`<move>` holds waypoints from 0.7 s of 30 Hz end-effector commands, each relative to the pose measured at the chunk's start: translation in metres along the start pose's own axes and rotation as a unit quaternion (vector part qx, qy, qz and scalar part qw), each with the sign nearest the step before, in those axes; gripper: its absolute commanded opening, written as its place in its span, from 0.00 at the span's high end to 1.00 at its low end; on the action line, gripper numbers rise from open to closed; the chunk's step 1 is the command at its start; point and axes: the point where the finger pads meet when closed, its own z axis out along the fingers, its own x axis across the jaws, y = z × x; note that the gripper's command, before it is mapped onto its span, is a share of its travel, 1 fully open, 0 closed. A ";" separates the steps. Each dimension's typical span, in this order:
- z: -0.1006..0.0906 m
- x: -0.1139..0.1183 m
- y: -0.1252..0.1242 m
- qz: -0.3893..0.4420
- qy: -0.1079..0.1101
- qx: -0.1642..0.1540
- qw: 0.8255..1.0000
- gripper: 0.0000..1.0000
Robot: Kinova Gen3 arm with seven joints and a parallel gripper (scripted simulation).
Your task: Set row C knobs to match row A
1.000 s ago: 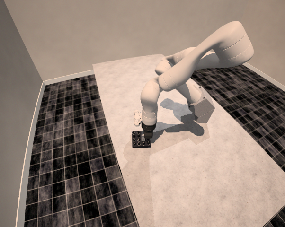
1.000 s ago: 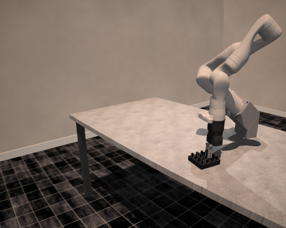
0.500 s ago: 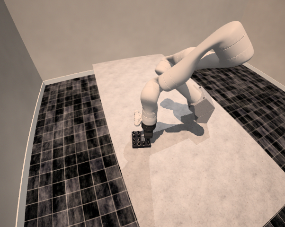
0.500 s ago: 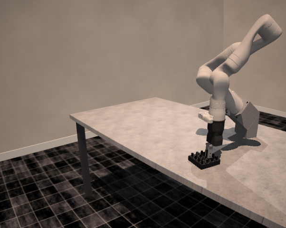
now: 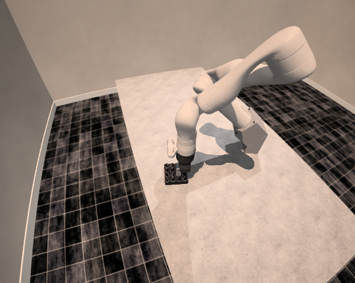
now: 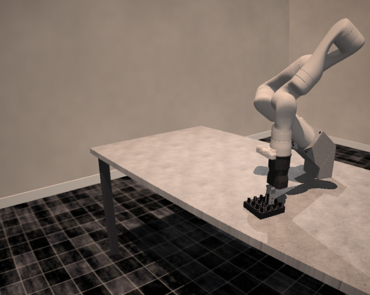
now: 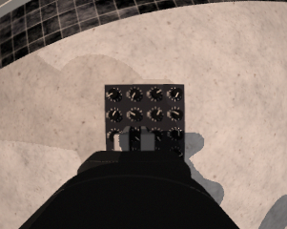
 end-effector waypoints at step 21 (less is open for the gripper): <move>0.001 0.002 0.000 -0.151 0.001 0.000 0.988 0.70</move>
